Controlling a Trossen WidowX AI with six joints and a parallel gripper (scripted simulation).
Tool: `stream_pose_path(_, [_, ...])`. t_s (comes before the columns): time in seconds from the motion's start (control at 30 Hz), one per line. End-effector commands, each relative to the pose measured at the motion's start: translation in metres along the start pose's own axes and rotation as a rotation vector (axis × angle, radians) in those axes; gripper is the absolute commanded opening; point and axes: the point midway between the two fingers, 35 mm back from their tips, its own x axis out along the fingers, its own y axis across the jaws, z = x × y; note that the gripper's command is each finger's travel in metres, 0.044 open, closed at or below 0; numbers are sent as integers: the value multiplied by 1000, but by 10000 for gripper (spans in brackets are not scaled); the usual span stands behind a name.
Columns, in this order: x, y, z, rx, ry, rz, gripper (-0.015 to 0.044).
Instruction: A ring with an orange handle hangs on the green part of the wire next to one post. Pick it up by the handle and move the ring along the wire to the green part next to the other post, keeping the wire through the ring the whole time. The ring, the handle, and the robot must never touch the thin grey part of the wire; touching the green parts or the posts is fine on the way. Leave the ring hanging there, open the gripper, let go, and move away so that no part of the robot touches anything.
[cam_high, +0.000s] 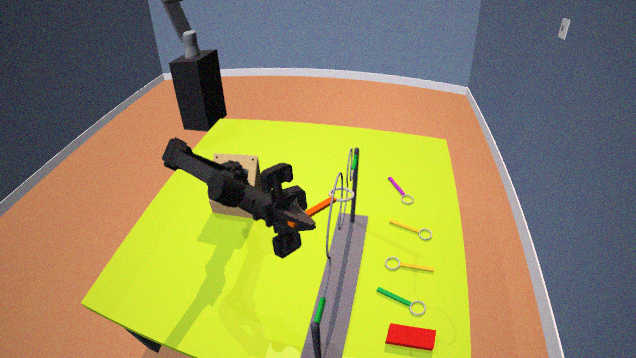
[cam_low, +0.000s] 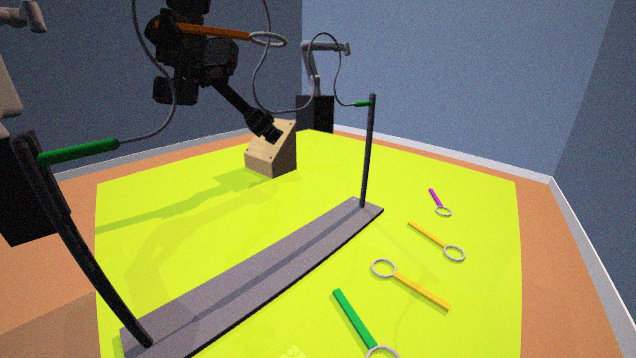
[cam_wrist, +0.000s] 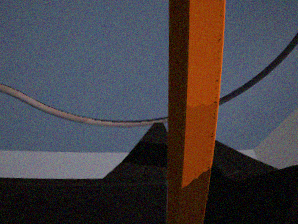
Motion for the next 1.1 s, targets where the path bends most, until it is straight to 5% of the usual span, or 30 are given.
stream_pose_path(0.0, [0, -1, 1, -46, -8, -27, -150])
stream_pose_path(1.07, [1, -3, -1, -302, -37, -173, -150])
